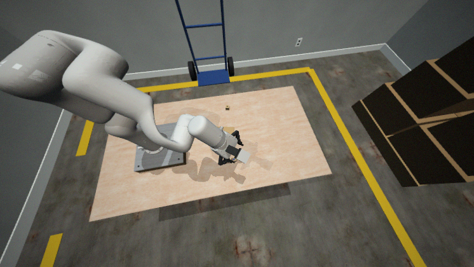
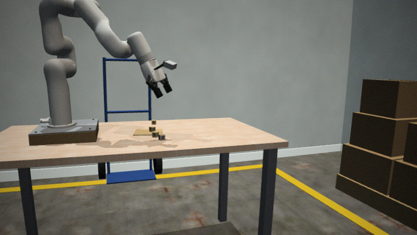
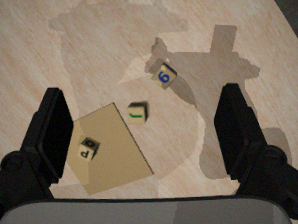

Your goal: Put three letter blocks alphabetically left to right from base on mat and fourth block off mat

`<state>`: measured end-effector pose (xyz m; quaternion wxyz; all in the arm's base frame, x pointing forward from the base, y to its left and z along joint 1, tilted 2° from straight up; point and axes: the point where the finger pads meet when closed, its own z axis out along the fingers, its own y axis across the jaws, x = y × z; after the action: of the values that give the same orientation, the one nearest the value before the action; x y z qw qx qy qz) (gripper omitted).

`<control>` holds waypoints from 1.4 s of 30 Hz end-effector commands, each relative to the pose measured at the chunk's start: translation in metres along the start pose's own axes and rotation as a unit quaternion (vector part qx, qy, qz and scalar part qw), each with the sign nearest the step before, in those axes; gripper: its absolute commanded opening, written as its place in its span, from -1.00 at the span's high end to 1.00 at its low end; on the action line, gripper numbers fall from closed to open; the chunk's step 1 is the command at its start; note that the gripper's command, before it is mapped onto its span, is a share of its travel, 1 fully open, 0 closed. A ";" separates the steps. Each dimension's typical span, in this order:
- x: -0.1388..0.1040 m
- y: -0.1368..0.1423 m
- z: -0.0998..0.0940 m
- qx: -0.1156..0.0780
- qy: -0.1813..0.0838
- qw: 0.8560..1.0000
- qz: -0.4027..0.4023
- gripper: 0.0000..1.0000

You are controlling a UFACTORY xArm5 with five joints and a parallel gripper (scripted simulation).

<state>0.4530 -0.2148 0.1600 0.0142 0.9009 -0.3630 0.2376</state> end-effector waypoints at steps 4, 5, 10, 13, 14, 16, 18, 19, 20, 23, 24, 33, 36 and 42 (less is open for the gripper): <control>0.015 0.029 0.010 -0.001 0.044 0.998 0.052 -1.00; 0.017 0.033 0.011 -0.001 0.049 0.997 0.058 -1.00; 0.020 0.045 0.013 -0.002 0.064 0.995 0.077 -1.00; 0.021 0.047 0.013 -0.002 0.067 0.994 0.080 -1.00; 0.021 0.048 0.013 -0.002 0.067 0.994 0.081 -1.00; 0.021 0.048 0.013 -0.002 0.067 0.994 0.081 -1.00; 0.021 0.048 0.013 -0.002 0.067 0.994 0.081 -1.00; 0.021 0.048 0.013 -0.002 0.067 0.994 0.081 -1.00; 0.021 0.048 0.013 -0.002 0.067 0.994 0.081 -1.00; 0.021 0.048 0.013 -0.002 0.067 0.994 0.081 -1.00; 0.021 0.048 0.013 -0.002 0.067 0.994 0.081 -1.00; 0.021 0.048 0.013 -0.002 0.067 0.994 0.081 -1.00; 0.021 0.048 0.013 -0.002 0.067 0.994 0.081 -1.00; 0.021 0.048 0.013 -0.002 0.067 0.994 0.081 -1.00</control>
<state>0.4391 -0.2655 0.1489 0.0214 0.8509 -0.4338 0.2955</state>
